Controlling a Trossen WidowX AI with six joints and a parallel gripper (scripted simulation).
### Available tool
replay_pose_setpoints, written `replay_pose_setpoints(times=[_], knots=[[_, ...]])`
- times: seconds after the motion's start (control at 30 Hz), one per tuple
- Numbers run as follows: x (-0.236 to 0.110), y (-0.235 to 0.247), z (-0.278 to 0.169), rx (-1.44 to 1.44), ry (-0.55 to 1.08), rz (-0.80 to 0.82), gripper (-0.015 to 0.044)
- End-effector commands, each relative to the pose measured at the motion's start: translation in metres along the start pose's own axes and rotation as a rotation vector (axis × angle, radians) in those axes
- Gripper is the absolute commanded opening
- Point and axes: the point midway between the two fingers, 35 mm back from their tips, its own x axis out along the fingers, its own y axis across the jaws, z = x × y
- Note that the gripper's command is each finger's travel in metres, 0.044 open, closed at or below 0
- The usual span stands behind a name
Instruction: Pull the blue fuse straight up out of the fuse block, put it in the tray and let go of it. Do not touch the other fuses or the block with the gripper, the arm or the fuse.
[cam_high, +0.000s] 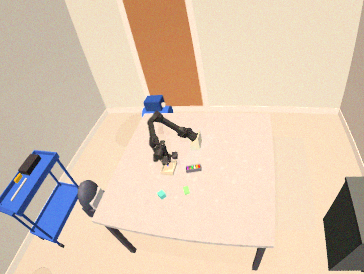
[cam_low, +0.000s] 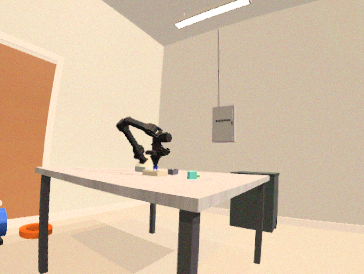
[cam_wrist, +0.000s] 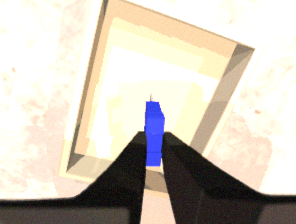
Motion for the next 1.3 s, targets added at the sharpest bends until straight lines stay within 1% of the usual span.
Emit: replay_pose_setpoints(times=[0.0,0.3,0.33,0.43,0.5,1.27], knots=[[-0.001,0.000,0.000,0.001,-0.001,0.000,0.0079],[-0.001,0.000,0.000,0.001,-0.001,0.000,0.0315],[-0.002,0.000,0.000,0.001,-0.001,0.000,0.0330],[-0.029,0.000,0.000,-0.003,0.001,0.000,0.0330],[-0.037,0.000,0.000,-0.004,0.001,-0.002,0.0330],[-0.035,0.001,-0.001,-0.008,0.002,-0.001,0.0330]])
